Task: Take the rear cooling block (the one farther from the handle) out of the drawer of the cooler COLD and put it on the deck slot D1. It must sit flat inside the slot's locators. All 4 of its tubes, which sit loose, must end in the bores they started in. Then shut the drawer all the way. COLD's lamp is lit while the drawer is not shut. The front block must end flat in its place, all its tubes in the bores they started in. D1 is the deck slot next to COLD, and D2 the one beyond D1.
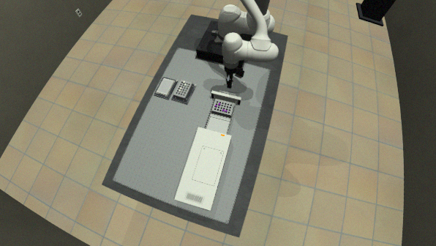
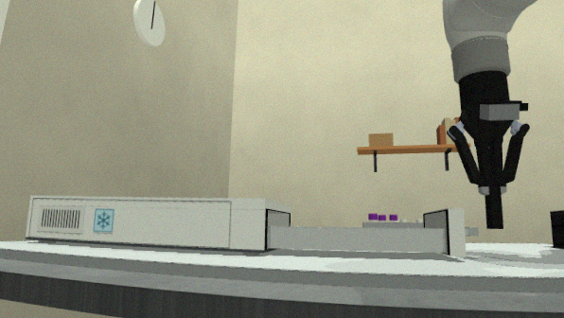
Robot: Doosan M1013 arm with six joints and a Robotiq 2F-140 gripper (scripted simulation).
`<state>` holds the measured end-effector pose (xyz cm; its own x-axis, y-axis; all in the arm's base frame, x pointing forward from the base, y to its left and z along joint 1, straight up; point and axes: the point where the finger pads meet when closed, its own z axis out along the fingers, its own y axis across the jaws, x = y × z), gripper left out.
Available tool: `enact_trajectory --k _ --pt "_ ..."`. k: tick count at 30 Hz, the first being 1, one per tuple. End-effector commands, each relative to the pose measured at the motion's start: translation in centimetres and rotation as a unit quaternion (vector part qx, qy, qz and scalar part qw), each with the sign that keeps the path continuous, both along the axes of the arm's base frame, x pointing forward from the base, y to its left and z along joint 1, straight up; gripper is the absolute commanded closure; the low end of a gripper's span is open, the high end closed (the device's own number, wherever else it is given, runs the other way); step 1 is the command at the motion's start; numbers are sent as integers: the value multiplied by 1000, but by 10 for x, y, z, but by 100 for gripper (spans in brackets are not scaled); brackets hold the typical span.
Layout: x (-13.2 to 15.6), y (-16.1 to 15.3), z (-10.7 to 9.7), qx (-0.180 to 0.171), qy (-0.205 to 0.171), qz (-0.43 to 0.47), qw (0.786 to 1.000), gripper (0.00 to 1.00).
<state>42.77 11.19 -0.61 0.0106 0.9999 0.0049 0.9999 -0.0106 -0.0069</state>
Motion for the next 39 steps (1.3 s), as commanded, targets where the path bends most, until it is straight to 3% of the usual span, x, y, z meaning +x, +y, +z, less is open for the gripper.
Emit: enact_trajectory --k 1,22,39 --pt "0 0 -3 0 0 0 1000 90" --pt "0 0 -28 0 0 0 1000 90" --pt "12 0 -28 0 0 0 1000 90"
